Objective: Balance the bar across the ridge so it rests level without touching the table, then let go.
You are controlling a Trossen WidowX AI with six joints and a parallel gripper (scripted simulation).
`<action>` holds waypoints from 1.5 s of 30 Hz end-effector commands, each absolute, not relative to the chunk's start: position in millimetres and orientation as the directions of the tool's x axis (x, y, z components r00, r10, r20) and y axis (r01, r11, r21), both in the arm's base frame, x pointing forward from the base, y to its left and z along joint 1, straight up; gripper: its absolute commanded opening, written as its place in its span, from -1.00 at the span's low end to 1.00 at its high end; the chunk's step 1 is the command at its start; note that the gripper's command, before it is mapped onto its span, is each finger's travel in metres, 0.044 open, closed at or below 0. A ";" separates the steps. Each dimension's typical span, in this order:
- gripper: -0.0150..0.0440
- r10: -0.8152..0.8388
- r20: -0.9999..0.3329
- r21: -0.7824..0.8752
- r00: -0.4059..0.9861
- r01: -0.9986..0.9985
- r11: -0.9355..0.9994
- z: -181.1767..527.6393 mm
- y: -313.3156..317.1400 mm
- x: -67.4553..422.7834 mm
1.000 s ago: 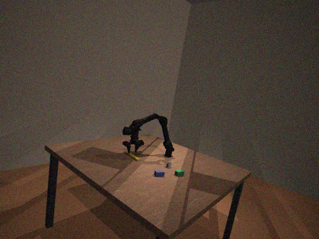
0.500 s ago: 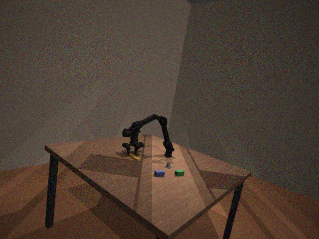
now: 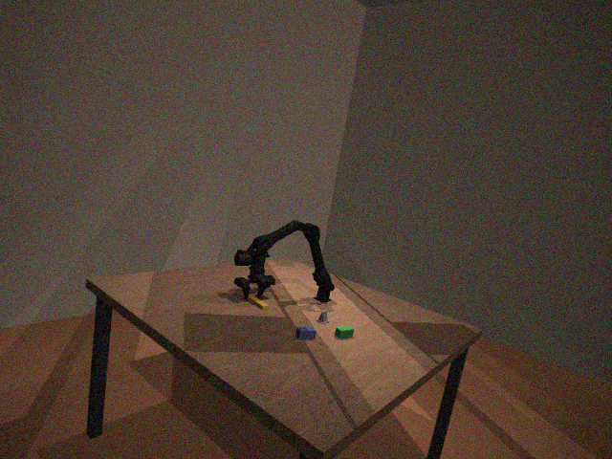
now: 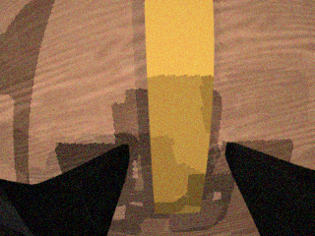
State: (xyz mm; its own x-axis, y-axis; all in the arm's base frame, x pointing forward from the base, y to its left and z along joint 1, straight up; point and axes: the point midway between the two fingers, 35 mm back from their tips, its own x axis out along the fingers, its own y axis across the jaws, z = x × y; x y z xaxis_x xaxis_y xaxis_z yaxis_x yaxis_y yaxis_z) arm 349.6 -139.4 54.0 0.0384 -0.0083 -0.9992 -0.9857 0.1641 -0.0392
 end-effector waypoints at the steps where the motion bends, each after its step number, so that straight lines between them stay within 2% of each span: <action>1: 0.58 -0.015 -0.999 -0.038 0.037 -0.987 0.158 53.3 -140.4 349.5; 4: 0.58 -0.015 -0.999 -0.038 0.037 -0.987 0.158 53.3 -140.4 349.5; 11: -0.05 -0.008 -0.999 -0.039 0.038 -0.986 0.164 53.8 -139.4 349.6; 18: -0.20 -0.008 -0.999 -0.039 0.038 -0.986 0.164 53.8 -139.4 349.6; 21: -0.47 -0.009 -0.999 -0.039 0.038 -0.986 0.164 57.6 -139.7 350.1; 45: -0.49 -0.013 -0.999 -0.039 0.038 -0.986 0.160 119.9 -140.5 350.5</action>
State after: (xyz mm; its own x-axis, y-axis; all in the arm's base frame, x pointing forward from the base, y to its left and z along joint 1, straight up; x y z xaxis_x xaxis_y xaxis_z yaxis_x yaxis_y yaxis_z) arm 351.1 -140.0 108.8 0.0339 -0.0064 -0.9994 -0.9859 0.1640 -0.0345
